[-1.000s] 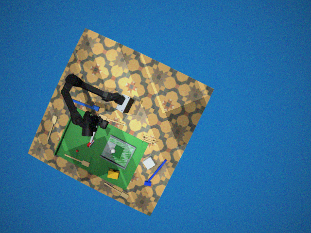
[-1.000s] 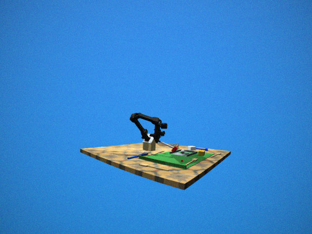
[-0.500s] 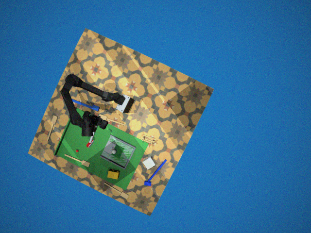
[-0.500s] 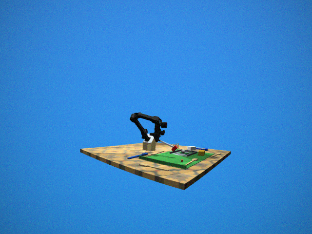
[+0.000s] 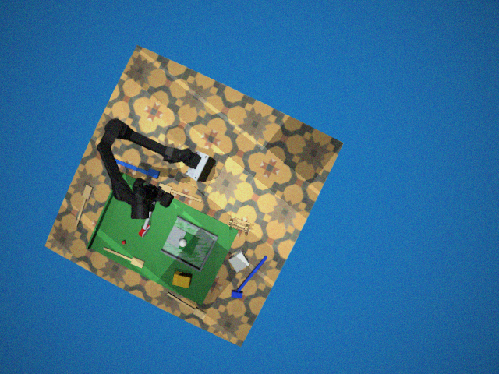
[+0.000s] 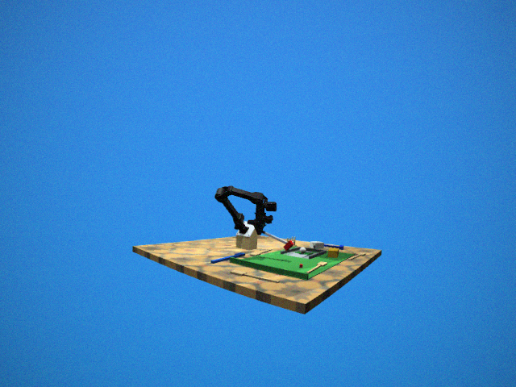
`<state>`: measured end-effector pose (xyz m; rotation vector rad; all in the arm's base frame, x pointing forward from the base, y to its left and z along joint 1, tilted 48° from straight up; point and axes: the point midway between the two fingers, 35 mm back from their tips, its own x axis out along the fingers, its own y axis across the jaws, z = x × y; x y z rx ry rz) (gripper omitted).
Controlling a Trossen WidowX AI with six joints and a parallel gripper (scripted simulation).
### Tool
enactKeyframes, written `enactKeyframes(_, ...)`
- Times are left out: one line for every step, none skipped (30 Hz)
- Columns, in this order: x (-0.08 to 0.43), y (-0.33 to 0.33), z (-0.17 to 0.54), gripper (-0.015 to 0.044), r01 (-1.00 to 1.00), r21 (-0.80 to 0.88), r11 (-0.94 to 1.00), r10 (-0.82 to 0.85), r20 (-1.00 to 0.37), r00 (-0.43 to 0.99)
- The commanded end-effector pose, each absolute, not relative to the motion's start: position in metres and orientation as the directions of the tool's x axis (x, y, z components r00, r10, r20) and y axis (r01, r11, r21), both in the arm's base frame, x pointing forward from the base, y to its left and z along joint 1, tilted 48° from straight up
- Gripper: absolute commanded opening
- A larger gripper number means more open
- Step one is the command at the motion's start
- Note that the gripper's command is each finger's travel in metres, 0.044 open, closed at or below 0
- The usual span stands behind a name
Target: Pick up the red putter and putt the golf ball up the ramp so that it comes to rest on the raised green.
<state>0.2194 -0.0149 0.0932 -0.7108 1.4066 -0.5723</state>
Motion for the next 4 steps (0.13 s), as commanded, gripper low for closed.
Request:
enactKeyframes(0.22,-0.0147,0.0931,0.0,-0.055,-0.738,0.673,-0.732,-0.674,0.096)
enactKeyframes(0.22,-0.0147,0.0931,0.0,-0.055,-0.738,0.673,-0.732,-0.674,0.096)
enactKeyframes(0.22,-0.0147,0.0931,0.0,-0.055,-0.738,0.673,-0.732,-0.674,0.096)
enactKeyframes(0.22,-0.0147,0.0931,0.0,-0.055,-0.738,0.673,-0.732,-0.674,0.096)
